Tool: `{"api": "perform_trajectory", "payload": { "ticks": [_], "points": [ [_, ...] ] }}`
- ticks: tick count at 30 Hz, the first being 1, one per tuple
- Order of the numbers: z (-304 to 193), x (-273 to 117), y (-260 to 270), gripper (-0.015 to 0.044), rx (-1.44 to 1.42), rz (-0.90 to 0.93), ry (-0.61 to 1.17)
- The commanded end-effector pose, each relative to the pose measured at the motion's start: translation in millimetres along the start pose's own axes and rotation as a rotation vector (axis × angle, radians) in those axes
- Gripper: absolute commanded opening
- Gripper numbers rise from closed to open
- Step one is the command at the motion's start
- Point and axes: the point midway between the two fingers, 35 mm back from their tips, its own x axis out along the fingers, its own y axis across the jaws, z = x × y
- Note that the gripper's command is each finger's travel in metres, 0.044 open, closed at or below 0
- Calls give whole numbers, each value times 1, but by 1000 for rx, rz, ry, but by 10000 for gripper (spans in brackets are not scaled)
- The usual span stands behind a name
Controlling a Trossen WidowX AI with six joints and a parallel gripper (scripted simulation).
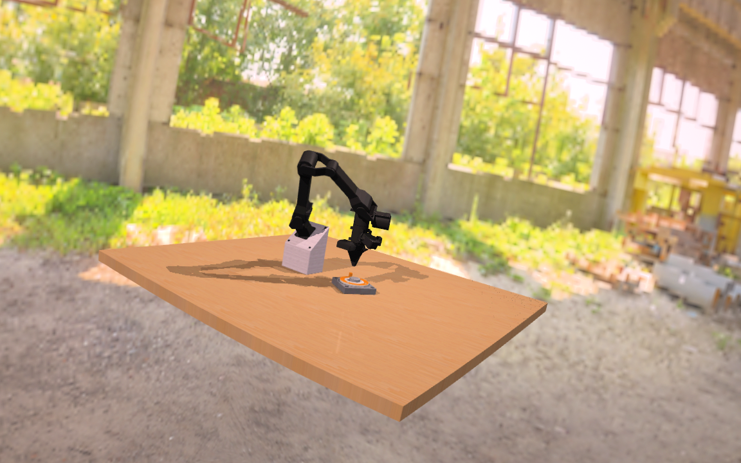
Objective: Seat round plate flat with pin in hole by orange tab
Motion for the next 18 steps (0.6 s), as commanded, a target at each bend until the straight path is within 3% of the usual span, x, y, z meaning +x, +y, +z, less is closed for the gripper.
{"api": "perform_trajectory", "payload": {
  "ticks": [1, 18],
  "points": [
    [0, -16, 0, 0, 5, 5, 1],
    [1, -7, 0, 0, 2, 2, -6]
  ]
}}
